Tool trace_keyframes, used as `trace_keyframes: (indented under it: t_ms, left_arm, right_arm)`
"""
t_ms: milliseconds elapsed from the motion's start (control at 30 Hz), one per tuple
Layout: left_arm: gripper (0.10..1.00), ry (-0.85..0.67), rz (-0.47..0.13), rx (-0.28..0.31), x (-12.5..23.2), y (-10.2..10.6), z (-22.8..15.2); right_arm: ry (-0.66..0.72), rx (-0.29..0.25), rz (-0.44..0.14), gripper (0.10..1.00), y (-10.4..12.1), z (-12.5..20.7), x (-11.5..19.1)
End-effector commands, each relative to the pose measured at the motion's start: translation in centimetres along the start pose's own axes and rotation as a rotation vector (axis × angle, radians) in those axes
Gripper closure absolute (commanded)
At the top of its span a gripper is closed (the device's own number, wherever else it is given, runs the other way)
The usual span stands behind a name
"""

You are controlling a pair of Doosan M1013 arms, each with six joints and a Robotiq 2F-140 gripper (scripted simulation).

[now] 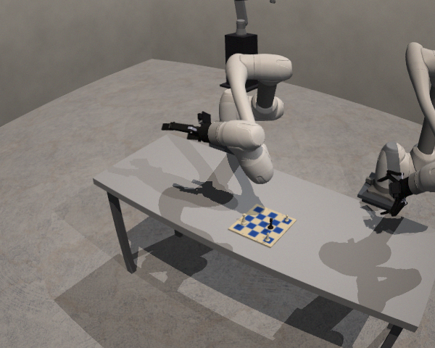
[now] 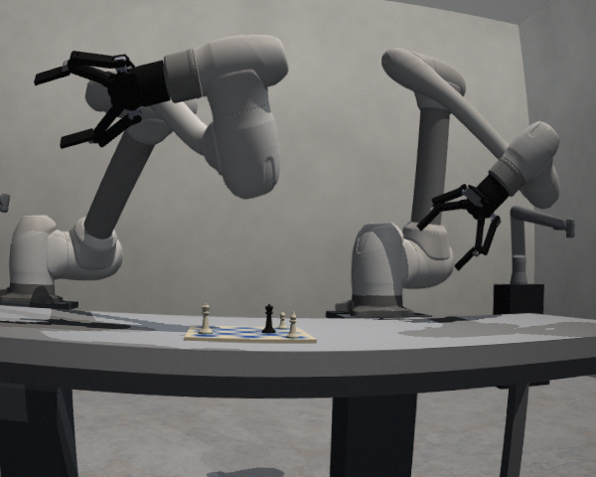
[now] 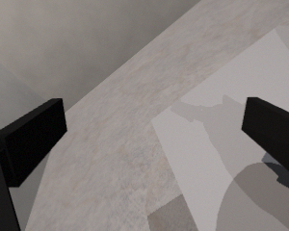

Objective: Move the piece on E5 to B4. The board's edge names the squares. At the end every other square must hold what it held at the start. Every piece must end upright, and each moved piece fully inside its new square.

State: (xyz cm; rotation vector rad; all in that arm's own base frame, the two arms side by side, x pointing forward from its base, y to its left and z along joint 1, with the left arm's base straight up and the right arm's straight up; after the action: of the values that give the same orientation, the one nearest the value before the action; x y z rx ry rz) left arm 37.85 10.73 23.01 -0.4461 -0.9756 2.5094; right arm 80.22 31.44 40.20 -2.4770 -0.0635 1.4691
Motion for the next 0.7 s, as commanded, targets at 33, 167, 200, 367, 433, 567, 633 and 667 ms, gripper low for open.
trace_keyframes:
  t_ms: [33,167,200,367,433,567,633,667]
  left_arm:
    - [0.098,-0.185,0.018,-0.014,3.6,-1.5,-2.0]
    - [0.098,-0.370,0.044,-0.023,7.5,-3.0,-3.7]
    - [0.098,-0.418,0.051,-0.024,8.5,-3.3,-4.0]
    - [0.098,-0.659,0.086,-0.026,13.9,-4.8,-5.5]
    - [0.098,-0.757,0.101,-0.023,16.1,-5.2,-5.9]
    - [0.098,-0.854,0.115,-0.019,18.4,-5.6,-6.3]
    - [0.098,-0.951,0.129,-0.014,20.6,-5.9,-6.5]
    - [0.098,-0.999,0.136,-0.011,21.7,-6.0,-6.6]
  right_arm:
    - [0.001,0.000,-0.001,0.098,0.0,0.0,-0.1]
    - [0.001,0.000,-0.001,0.098,0.0,0.0,-0.1]
    - [0.001,0.000,-0.001,0.098,0.0,0.0,-0.1]
    - [0.001,0.000,-0.001,0.098,0.0,0.0,-0.1]
    - [0.001,0.000,-0.001,0.098,0.0,0.0,-0.1]
    - [0.001,0.000,-0.001,0.098,0.0,0.0,-0.1]
    - [0.001,0.000,-0.001,0.098,0.0,0.0,-0.1]
    - [0.001,0.000,-0.001,0.098,0.0,0.0,-0.1]
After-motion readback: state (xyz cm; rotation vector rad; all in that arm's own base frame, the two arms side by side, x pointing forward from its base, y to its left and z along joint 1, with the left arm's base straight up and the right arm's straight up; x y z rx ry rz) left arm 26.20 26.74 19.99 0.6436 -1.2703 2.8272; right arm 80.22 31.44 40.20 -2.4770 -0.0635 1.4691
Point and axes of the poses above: on each arm, the point where the finger pads meet when closed, its own y axis out along the fingers, its own z axis across the jaws, x = y × z, the point moved 6 cm from there along -y, back along the fingers, and after that the axes turned 9 degrees about -y, right-handed, at the moved point
